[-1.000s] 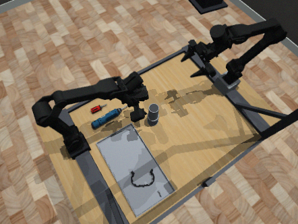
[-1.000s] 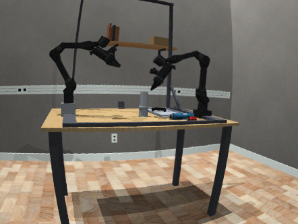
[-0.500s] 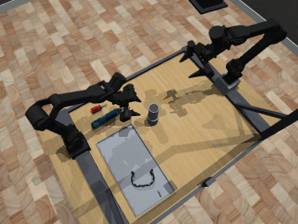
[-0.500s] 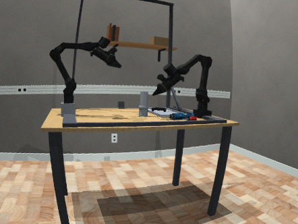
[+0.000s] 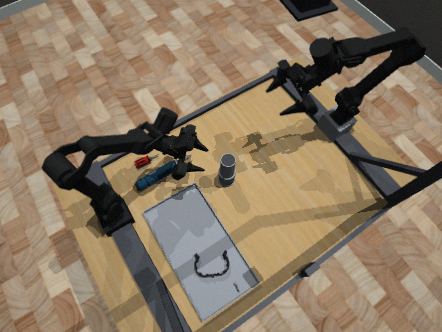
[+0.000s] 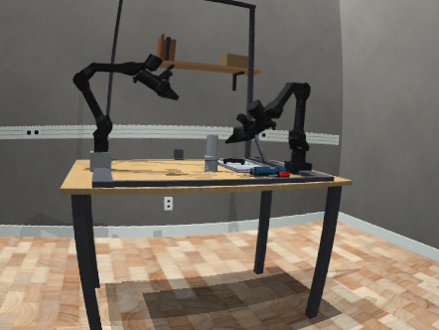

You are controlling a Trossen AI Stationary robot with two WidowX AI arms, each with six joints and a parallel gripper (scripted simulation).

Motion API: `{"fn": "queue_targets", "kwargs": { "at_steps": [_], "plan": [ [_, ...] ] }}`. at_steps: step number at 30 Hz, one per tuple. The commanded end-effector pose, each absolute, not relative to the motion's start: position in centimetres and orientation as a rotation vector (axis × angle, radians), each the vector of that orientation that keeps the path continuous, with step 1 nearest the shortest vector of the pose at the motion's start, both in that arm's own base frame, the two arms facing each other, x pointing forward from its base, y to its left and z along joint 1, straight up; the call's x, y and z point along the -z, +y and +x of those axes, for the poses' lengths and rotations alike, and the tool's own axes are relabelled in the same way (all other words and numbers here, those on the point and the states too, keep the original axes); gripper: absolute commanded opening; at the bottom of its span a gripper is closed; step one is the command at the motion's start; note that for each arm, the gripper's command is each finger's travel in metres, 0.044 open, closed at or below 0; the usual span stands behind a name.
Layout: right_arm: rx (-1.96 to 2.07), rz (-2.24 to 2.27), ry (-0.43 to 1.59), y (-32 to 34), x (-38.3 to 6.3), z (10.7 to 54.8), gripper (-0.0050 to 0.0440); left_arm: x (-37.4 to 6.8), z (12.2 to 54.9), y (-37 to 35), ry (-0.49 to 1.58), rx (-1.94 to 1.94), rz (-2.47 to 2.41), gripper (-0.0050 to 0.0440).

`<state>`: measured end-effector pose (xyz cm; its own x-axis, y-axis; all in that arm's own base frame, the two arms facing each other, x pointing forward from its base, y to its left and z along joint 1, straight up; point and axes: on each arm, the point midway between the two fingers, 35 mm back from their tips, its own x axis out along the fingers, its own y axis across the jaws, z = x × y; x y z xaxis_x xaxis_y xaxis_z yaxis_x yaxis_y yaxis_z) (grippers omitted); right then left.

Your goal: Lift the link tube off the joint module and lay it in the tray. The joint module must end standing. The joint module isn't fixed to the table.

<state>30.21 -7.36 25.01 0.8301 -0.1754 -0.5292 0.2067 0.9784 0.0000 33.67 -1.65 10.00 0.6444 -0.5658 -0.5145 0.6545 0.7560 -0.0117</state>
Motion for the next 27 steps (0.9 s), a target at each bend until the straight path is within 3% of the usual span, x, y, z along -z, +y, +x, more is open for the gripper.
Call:
{"fn": "queue_targets", "kwargs": {
  "at_steps": [1,27],
  "plan": [
    [0.208,0.056,0.537,-7.5,-25.7,30.2,0.0440,-11.0,34.5,-1.6,0.481,0.703,0.204,0.0354],
    [0.208,0.056,0.537,-7.5,-25.7,30.2,0.0440,-7.9,38.9,-5.5,0.479,0.701,0.199,0.0354]
  ]
}}
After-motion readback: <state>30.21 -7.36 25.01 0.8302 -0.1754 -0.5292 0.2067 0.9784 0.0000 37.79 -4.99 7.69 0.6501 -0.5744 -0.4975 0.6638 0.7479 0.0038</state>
